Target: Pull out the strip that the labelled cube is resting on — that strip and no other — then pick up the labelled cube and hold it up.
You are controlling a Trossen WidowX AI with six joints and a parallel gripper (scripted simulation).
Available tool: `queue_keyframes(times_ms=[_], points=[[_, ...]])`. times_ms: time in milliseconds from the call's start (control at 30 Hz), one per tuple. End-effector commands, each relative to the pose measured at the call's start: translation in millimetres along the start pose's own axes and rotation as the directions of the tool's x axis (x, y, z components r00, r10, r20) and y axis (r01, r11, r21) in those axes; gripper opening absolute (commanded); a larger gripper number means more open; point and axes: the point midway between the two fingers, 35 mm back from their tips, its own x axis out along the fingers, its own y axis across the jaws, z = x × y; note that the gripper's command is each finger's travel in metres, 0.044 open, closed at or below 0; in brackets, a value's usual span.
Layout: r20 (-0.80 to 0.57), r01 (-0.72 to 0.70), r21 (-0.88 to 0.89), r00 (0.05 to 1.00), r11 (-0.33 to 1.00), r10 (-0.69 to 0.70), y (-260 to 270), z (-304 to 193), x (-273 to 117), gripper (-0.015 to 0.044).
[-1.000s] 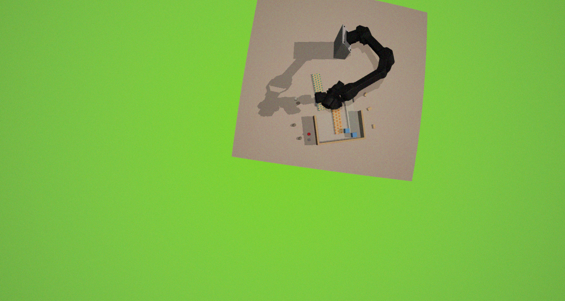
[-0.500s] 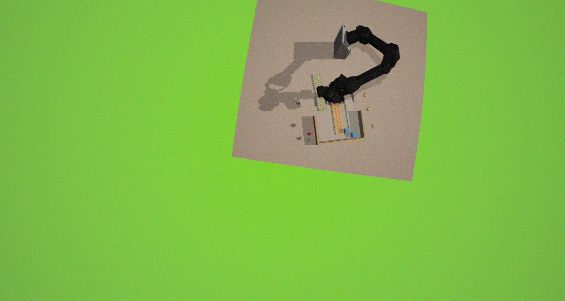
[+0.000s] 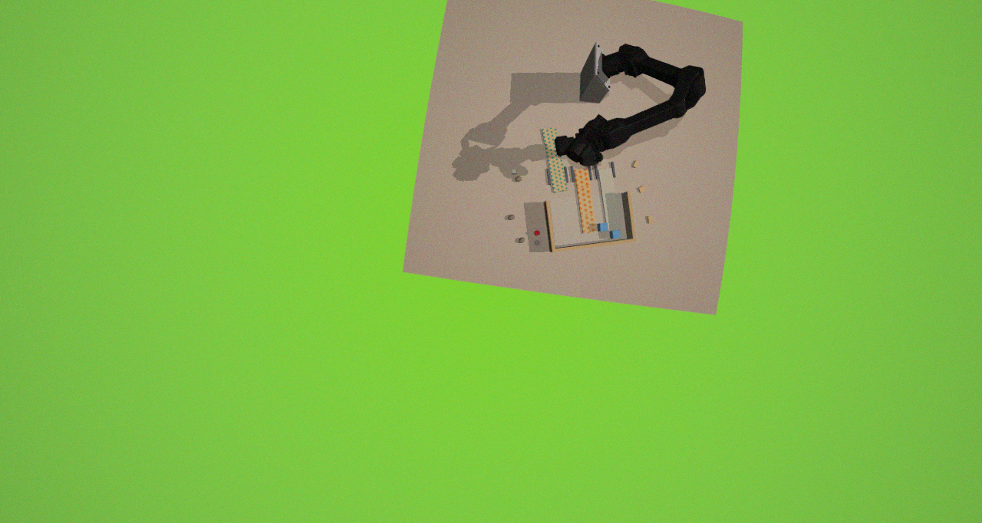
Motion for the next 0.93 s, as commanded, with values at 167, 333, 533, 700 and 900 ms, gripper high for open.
queue_keyframes(times_ms=[167,333,533,700,900], points=[[0.002,0.008,-0.007,1.0,1.0,-0.008,3,-4,-36,0.0],[0.002,0.008,-0.007,1.0,1.0,-0.008,3,-4,-37,0.0],[0.002,0.008,-0.007,1.0,1.0,-0.008,3,-4,-37,0.0],[0.002,0.008,-0.007,1.0,1.0,-0.008,3,-4,-37,0.0],[0.002,0.008,-0.007,1.0,1.0,-0.008,3,-4,-37,0.0]])
